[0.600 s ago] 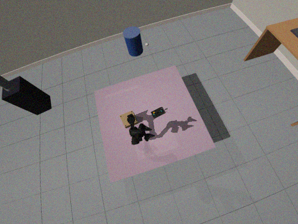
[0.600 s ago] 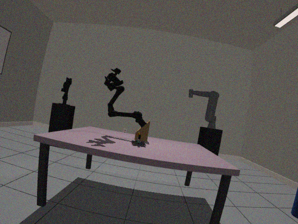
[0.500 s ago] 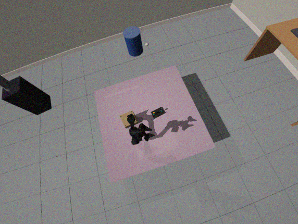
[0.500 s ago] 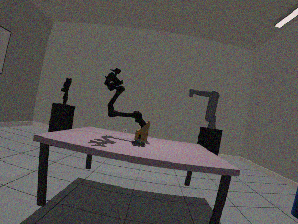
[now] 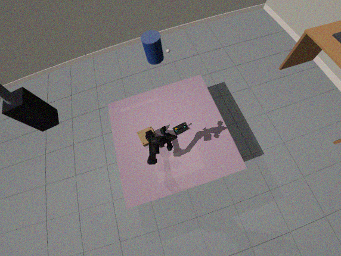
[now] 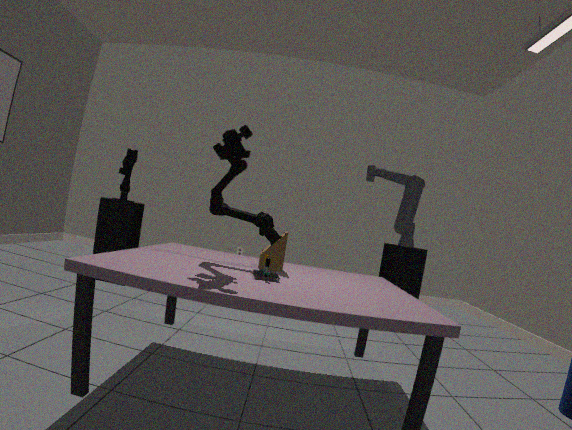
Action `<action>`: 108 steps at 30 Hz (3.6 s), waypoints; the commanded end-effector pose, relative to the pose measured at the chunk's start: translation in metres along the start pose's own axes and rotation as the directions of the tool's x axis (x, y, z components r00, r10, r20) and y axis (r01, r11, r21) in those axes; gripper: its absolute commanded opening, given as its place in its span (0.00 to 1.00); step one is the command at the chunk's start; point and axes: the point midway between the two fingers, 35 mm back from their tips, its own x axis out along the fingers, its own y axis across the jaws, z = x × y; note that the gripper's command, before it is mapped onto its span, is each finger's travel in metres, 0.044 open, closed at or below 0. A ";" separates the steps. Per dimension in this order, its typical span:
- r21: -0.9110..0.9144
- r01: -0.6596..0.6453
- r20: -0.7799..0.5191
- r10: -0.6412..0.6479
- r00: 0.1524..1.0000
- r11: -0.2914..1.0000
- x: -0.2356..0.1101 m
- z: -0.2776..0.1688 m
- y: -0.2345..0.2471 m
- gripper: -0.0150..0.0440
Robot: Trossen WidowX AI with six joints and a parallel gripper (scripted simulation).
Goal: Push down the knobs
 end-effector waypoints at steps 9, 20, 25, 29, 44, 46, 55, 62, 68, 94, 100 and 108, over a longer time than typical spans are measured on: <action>-0.225 -0.095 -0.181 0.054 0.982 0.970 0.027 -0.072 0.046 0.25; -0.324 -0.189 -0.419 0.038 0.907 0.927 0.040 -0.163 0.071 0.25; -0.356 -0.224 -0.530 0.002 0.848 0.907 0.041 -0.208 0.072 0.25; -0.377 -0.249 -0.615 -0.040 0.788 0.892 0.039 -0.245 0.069 0.25; -0.442 -0.306 -0.839 -0.268 0.474 0.843 0.006 -0.367 0.026 0.25; -0.451 -0.311 -0.853 -0.302 0.425 0.837 -0.001 -0.380 0.018 0.25; -0.485 -0.324 -0.874 -0.452 0.178 0.812 -0.037 -0.427 -0.021 0.25; -0.519 -0.333 -0.830 -0.558 -0.024 0.787 -0.071 -0.450 -0.054 0.25; -0.553 -0.346 -0.749 -0.634 -0.193 0.758 -0.100 -0.461 -0.082 0.25; -0.579 -0.361 -0.665 -0.679 -0.310 0.731 -0.132 -0.487 -0.125 0.25; -0.579 -0.361 -0.665 -0.680 -0.310 0.731 -0.134 -0.491 -0.129 0.25; -0.579 -0.361 -0.665 -0.680 -0.310 0.731 -0.134 -0.490 -0.129 0.25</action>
